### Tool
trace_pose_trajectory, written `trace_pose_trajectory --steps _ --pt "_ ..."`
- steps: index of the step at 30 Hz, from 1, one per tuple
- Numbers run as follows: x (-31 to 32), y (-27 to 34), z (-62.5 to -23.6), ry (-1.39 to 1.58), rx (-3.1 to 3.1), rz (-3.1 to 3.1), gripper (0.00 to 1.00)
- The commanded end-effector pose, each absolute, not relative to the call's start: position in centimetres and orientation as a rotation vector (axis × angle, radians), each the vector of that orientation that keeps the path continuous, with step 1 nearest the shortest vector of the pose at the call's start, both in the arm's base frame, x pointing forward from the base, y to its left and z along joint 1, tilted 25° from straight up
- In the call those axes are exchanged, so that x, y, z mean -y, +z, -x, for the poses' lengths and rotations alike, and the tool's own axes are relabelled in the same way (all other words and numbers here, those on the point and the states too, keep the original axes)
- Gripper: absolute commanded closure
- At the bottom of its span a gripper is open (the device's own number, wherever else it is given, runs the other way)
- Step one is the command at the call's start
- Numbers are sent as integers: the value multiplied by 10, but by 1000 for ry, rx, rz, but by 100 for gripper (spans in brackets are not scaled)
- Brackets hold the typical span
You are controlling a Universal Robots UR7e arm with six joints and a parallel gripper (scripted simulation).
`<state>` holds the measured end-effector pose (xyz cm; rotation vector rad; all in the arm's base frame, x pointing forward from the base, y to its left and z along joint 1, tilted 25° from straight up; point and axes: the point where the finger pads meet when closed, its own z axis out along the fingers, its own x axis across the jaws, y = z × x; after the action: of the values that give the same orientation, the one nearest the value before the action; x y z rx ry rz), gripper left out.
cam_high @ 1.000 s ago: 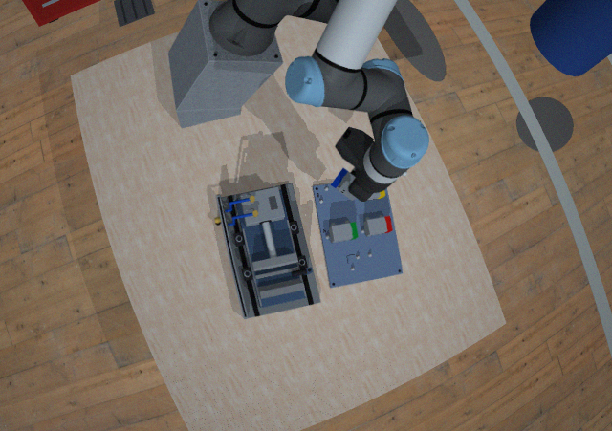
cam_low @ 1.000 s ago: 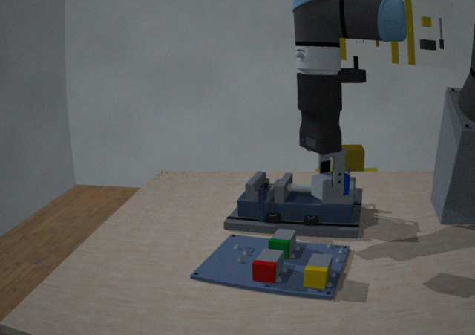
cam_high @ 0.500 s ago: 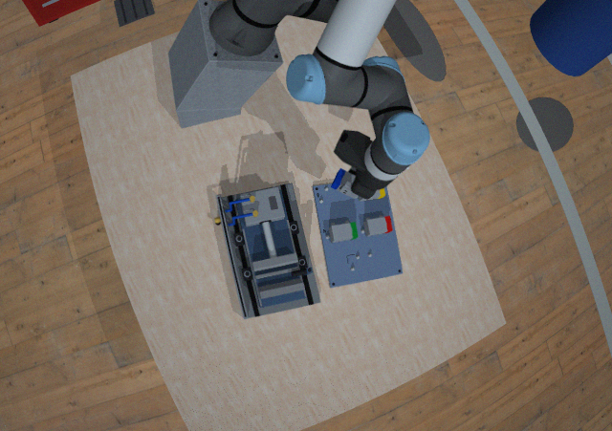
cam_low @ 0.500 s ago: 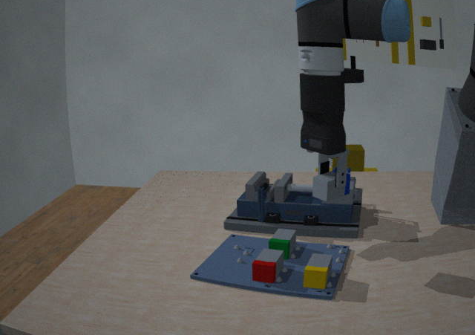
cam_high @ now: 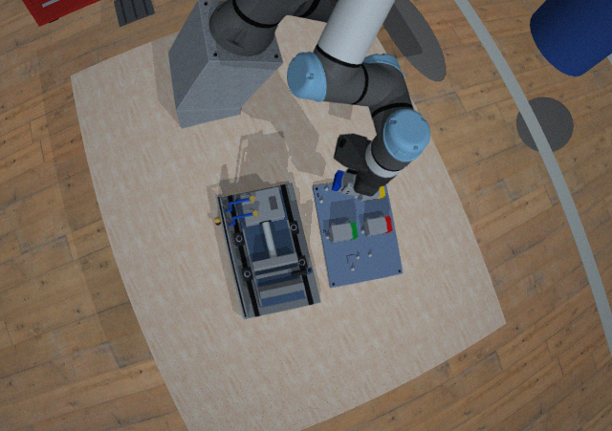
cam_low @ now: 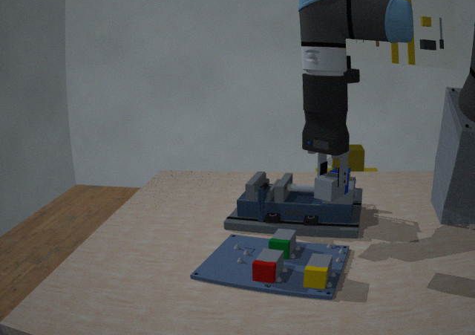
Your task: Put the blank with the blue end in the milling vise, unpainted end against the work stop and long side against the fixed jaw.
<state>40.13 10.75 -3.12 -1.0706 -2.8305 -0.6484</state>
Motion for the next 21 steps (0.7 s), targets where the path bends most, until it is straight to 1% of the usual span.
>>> trace_pose_trajectory --steps 1,4,16,21 --pt "-107 -31 -401 -657 2891 950 100" --pt "-108 -31 -400 -668 2975 754 100" --pt "-108 -31 -400 -668 2975 754 100" --pt "-108 -32 -399 -678 3080 438 100"
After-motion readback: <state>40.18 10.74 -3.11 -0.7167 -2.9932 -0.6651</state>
